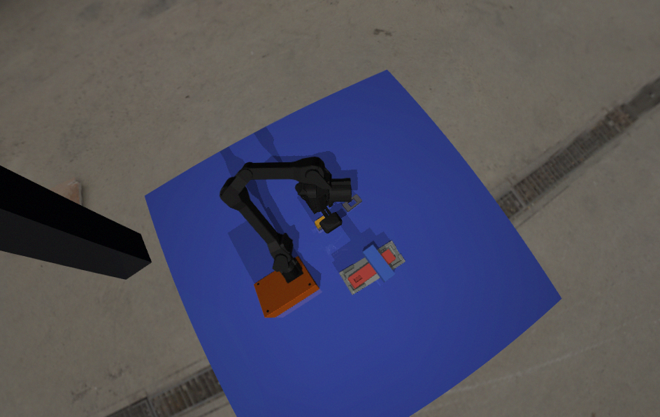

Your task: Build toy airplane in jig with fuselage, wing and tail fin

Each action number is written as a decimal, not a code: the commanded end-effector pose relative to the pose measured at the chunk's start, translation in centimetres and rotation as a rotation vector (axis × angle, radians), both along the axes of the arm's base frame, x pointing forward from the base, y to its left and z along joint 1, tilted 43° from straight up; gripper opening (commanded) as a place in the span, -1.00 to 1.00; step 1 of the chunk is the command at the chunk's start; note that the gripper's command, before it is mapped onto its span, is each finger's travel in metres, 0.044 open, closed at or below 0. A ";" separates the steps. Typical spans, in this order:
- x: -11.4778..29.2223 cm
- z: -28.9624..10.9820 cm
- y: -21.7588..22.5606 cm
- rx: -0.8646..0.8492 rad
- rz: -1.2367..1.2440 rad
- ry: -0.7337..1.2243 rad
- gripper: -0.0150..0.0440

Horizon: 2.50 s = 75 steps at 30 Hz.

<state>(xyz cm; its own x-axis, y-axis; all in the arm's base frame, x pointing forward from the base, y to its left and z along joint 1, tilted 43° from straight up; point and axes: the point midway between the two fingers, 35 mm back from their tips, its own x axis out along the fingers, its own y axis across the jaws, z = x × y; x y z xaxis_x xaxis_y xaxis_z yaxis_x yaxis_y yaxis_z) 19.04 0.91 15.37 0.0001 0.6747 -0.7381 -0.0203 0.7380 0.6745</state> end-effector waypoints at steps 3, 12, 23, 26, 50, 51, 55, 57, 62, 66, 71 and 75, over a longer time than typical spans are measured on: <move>-0.2 -2.8 3.0 0.004 -0.002 -0.003 1.00; -0.3 -4.9 5.1 0.008 -0.001 -0.004 1.00; -0.2 -5.9 6.0 0.006 -0.001 -0.004 1.00; -0.2 -6.3 6.3 0.005 -0.001 -0.004 1.00; -0.3 -8.8 8.8 0.011 -0.001 -0.005 1.00; -0.3 -8.8 8.8 0.011 -0.001 -0.005 0.91; -0.3 -8.8 8.8 0.011 -0.001 -0.005 0.56; -0.3 -8.8 8.8 0.011 -0.001 -0.005 0.38; -0.3 -8.8 8.8 0.011 -0.001 -0.005 -0.07; -0.3 -8.8 8.8 0.011 -0.001 -0.005 -0.29; -0.3 -8.8 8.8 0.011 -0.001 -0.005 -0.40; -0.4 -8.7 8.7 0.013 0.001 -0.013 -0.49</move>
